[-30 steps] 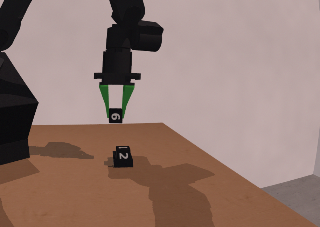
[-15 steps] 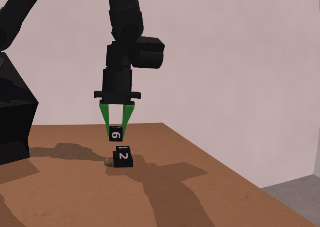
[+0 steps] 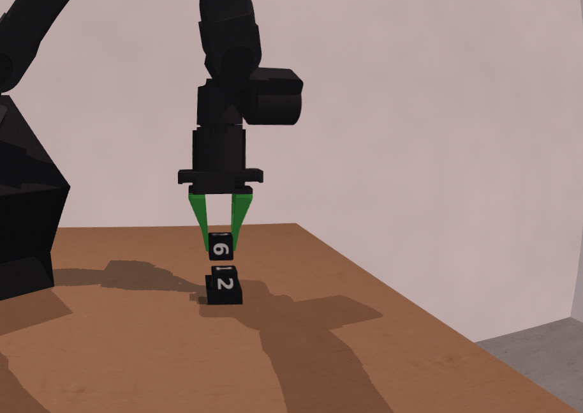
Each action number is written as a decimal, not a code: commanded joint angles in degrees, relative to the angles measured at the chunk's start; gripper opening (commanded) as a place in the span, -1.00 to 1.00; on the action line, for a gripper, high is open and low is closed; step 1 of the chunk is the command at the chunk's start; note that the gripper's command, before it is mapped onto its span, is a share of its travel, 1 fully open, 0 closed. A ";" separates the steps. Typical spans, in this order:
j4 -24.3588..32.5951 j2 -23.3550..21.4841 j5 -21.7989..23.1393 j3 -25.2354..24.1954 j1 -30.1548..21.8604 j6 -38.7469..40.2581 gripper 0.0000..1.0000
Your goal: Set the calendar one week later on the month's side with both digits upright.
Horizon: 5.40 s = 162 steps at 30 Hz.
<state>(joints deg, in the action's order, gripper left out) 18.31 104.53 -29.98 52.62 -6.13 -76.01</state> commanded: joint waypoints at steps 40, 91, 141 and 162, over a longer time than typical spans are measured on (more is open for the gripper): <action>-1.19 0.66 0.86 -1.01 -0.11 -0.64 -0.49; -6.14 3.86 1.59 -0.61 1.86 -2.83 -0.49; -6.08 3.47 1.62 -0.59 1.90 -3.20 -0.49; -7.62 4.94 1.78 -0.35 2.64 -3.73 -0.49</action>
<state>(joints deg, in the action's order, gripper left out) 11.68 109.73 -29.02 52.36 -3.44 -79.15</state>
